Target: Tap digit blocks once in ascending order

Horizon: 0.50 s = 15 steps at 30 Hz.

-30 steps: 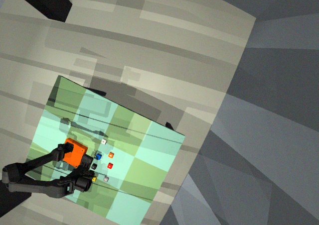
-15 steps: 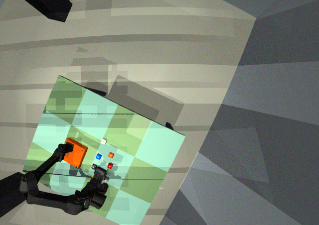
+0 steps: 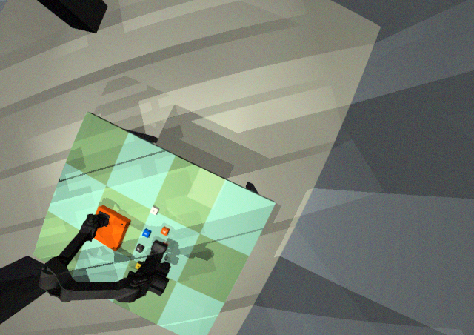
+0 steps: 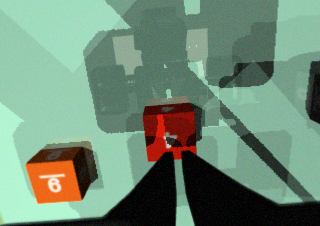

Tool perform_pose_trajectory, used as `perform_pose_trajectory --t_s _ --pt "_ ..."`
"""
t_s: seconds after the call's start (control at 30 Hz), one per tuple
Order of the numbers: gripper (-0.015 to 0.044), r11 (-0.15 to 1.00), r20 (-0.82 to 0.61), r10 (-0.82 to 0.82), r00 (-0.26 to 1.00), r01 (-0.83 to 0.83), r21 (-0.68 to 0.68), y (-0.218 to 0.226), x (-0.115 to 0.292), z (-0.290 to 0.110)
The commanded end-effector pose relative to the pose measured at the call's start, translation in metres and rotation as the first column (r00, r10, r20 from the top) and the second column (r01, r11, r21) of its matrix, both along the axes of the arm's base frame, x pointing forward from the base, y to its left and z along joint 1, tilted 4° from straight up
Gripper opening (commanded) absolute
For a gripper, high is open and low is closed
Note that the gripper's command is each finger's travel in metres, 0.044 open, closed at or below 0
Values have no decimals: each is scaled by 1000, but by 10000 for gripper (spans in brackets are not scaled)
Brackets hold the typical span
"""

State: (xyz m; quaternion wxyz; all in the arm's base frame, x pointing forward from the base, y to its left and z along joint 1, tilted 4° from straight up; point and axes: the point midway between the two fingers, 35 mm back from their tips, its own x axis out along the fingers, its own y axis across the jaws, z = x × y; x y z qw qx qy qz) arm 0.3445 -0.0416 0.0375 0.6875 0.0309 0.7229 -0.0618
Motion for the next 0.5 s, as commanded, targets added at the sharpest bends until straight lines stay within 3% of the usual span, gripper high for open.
perform_pose_trajectory --t_s 0.0,0.47 --pt "20 1000 18 4 1000 -4 -5 -1 2 -5" --pt "20 1000 18 4 1000 -4 -6 -2 1 -27"
